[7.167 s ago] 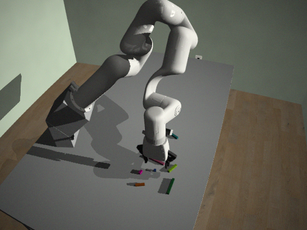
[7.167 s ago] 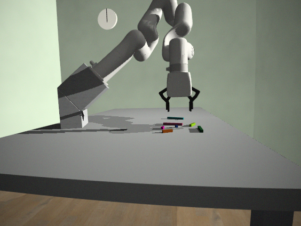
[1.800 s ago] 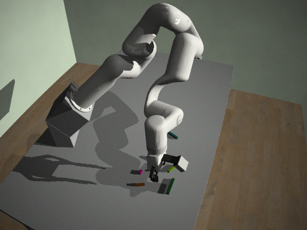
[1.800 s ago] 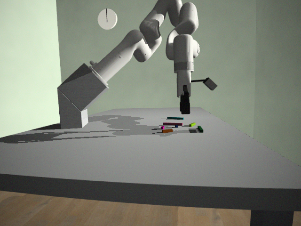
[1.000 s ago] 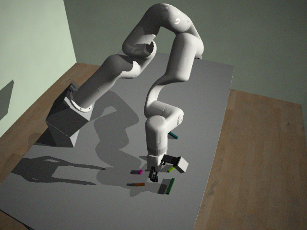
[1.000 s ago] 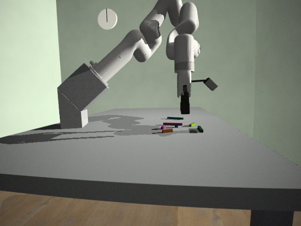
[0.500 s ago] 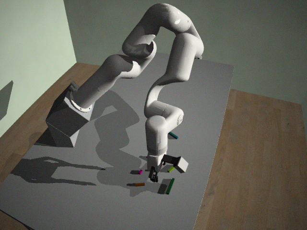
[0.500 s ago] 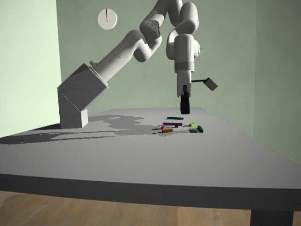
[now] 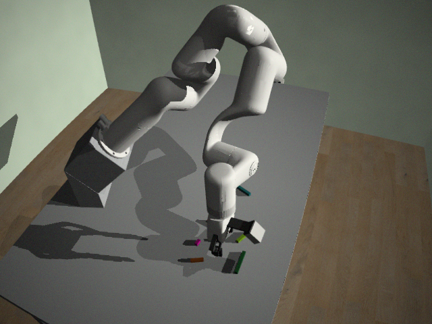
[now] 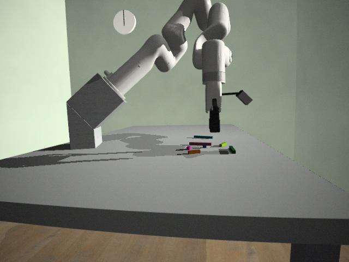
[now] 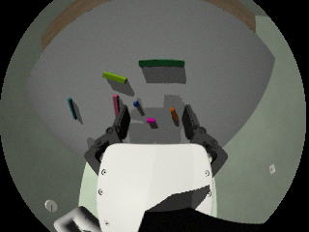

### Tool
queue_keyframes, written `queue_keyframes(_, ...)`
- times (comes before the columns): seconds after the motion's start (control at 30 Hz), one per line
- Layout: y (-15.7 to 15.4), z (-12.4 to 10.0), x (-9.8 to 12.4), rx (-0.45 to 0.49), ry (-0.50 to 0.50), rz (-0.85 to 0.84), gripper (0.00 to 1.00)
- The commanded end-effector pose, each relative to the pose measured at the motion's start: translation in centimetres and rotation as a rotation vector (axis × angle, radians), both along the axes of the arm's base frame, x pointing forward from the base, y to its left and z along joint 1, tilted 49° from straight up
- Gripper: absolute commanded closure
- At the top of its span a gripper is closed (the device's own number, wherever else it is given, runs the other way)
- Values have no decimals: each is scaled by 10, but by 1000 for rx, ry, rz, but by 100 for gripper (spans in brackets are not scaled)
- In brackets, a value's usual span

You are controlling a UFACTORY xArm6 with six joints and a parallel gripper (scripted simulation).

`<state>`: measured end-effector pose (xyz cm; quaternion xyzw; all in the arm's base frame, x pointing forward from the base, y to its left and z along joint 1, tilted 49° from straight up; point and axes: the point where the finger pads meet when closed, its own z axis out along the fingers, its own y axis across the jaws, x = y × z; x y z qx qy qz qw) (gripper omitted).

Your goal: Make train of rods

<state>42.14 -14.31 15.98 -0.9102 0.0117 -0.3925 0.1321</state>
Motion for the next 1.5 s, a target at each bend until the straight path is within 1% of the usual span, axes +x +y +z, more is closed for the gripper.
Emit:
queue_keyframes(0.0, -1, 1, 0, -1, -1, -1, 0)
queue_keyframes(0.9, 0, 1, 0, -7, -3, 4, 0)
queue_keyframes(0.97, 7, 3, 0, -38, -13, 33, 0)
queue_keyframes(1.03, 7, 3, 0, -38, -13, 33, 0)
queue_keyframes(1.13, 28, 10, -3, -146, -48, 132, 0)
queue_keyframes(1.2, 33, 11, -3, -170, -56, 155, 0)
queue_keyframes(1.47, 64, 19, -6, -322, -106, 294, 0)
